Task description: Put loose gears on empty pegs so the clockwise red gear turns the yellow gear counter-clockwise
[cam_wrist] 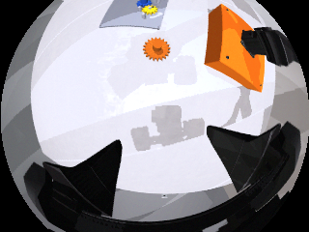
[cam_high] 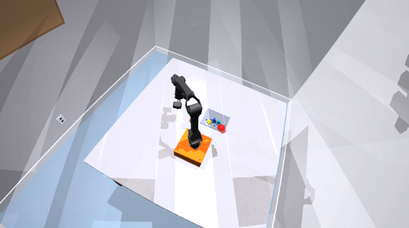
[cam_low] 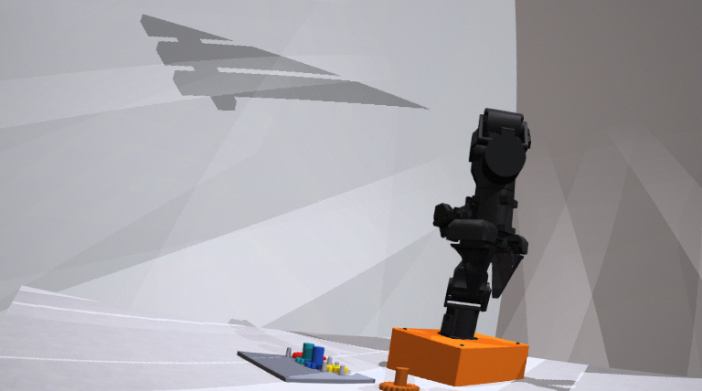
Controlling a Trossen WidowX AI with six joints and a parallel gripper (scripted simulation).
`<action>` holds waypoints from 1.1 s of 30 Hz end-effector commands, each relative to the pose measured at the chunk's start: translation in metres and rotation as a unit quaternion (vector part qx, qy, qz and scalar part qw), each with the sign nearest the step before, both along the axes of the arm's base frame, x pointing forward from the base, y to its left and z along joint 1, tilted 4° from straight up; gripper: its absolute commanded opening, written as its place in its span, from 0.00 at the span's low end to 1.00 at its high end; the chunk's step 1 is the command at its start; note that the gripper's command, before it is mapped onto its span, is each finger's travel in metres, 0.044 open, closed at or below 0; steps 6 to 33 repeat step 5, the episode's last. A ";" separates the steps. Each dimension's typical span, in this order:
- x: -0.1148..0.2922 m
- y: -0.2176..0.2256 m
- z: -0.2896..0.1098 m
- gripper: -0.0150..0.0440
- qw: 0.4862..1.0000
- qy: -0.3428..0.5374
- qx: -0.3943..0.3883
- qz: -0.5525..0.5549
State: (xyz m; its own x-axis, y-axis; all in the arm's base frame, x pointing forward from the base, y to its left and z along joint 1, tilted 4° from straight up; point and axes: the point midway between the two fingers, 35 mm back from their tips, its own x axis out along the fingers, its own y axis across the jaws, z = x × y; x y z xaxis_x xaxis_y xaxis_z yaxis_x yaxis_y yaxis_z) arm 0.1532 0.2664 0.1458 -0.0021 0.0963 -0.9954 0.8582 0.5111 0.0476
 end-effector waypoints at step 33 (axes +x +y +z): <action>0.000 0.000 0.000 1.00 1.000 0.000 -0.001 -0.003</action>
